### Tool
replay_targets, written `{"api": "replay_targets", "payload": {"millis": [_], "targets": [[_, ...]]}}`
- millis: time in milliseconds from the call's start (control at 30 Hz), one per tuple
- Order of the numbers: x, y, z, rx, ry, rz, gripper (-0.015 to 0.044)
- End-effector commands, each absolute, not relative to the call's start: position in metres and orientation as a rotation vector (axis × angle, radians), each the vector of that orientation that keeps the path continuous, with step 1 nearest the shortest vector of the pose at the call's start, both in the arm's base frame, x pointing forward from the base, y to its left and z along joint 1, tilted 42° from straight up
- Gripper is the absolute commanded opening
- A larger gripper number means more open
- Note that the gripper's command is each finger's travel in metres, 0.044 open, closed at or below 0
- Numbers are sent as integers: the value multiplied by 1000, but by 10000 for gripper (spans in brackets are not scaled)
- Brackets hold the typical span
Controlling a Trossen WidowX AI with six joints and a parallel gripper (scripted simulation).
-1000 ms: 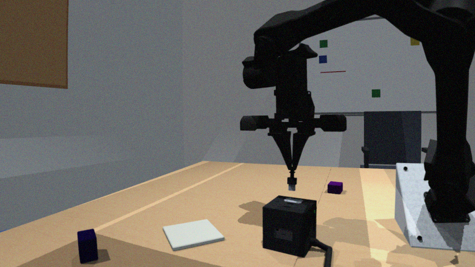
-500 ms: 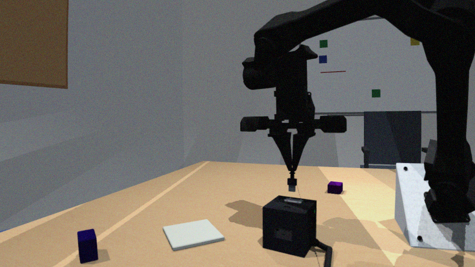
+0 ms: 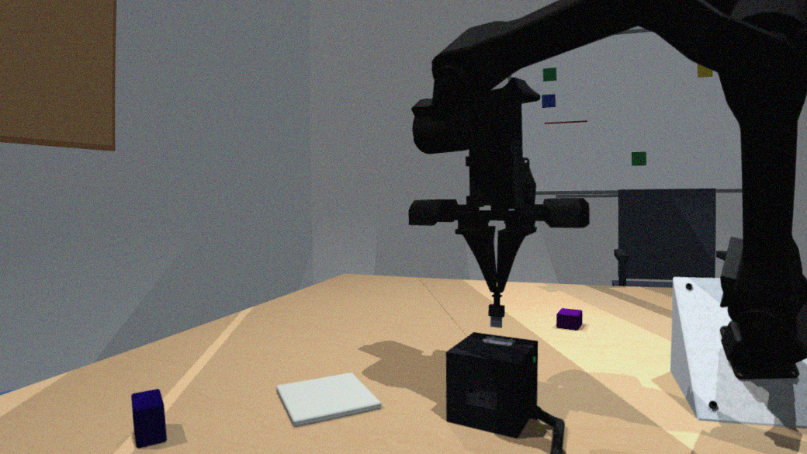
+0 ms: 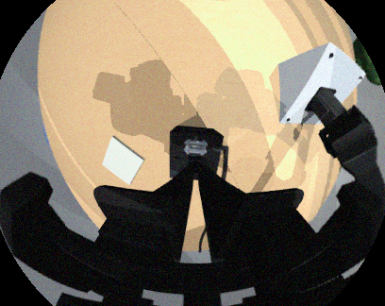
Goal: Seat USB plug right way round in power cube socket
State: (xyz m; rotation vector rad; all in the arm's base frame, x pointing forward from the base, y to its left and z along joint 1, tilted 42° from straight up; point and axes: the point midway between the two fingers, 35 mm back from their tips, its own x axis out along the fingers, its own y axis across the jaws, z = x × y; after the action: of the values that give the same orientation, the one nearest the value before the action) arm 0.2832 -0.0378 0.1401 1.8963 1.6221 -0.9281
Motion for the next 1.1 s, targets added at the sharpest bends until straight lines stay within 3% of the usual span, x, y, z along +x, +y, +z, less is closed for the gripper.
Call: {"api": "replay_targets", "payload": {"millis": [0,1067], "targets": [[283,-38,139,1896,1618,-939,0],[282,-37,135,1903,1610,-964,0]]}}
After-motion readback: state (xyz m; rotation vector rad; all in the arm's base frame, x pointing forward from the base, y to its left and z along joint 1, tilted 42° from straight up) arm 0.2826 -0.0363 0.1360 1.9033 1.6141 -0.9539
